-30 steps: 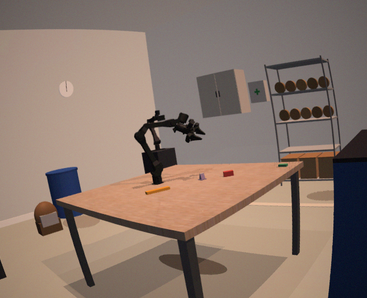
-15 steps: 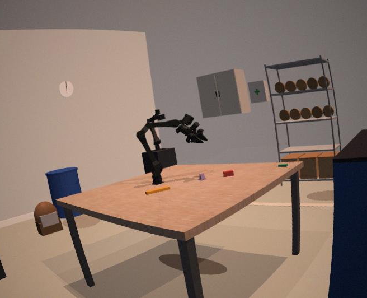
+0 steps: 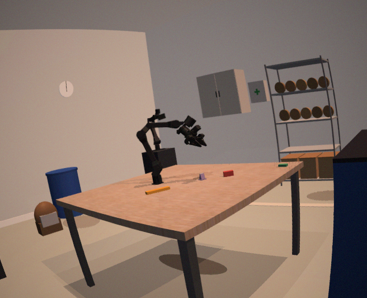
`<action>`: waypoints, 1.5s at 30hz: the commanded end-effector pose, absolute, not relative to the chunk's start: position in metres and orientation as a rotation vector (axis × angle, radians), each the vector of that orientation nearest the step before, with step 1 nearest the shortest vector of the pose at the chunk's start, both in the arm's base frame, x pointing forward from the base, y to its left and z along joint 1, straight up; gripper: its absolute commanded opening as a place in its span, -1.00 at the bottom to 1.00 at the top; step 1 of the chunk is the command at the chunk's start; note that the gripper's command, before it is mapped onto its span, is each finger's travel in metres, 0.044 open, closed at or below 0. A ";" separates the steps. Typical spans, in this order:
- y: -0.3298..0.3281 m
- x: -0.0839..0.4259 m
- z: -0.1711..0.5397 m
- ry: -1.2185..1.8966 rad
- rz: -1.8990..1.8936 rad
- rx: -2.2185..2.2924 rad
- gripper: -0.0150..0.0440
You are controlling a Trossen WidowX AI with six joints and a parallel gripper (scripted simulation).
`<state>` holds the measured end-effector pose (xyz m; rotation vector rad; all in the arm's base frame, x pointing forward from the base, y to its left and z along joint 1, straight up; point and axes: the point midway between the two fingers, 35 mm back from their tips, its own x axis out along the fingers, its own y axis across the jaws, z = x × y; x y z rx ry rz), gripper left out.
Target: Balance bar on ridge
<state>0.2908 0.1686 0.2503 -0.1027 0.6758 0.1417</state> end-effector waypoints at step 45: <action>-0.034 0.321 0.180 1.144 0.208 -0.805 0.58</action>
